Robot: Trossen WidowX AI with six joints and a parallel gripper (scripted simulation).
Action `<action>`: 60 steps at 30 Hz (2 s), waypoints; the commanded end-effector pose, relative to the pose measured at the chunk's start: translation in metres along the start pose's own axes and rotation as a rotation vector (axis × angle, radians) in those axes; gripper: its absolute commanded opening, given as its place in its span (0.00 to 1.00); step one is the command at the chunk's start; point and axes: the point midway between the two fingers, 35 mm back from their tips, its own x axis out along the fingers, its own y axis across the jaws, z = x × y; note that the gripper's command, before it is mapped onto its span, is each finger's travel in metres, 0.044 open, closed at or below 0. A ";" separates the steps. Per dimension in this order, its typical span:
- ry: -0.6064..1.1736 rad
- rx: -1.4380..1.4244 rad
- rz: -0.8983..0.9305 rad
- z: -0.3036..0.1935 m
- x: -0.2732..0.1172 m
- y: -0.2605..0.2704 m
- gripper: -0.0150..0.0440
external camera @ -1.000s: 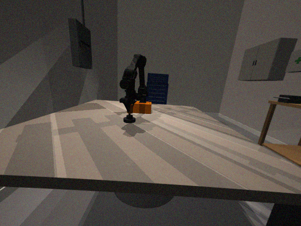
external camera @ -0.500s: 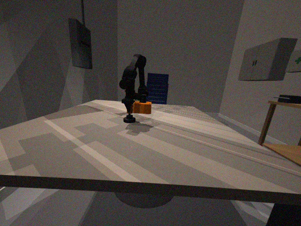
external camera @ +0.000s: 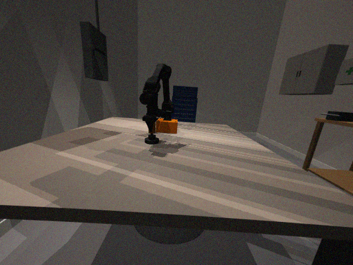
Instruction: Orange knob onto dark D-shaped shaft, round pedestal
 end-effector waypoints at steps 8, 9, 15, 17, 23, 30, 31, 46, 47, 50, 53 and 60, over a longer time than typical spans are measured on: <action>0.002 -0.057 -0.002 0.000 -0.005 0.001 0.25; 0.002 -0.089 -0.002 0.000 -0.005 0.001 0.25; 0.002 -0.213 -0.001 0.001 -0.002 0.006 0.25; 0.002 -0.213 -0.001 0.001 -0.003 0.006 0.25; 0.002 -0.213 -0.001 0.001 -0.004 0.006 0.25; 0.002 -0.213 -0.002 0.000 -0.002 0.002 0.25; 0.002 -0.213 -0.002 0.000 -0.002 0.002 0.25; 0.002 -0.213 -0.002 0.000 0.000 0.002 0.25; 0.002 -0.213 -0.002 0.000 0.001 0.003 0.25; 0.002 -0.213 -0.002 0.000 0.001 0.004 0.25; 0.002 -0.213 -0.001 0.001 0.001 0.005 0.25; 0.002 -0.213 -0.001 0.001 -0.002 0.006 0.25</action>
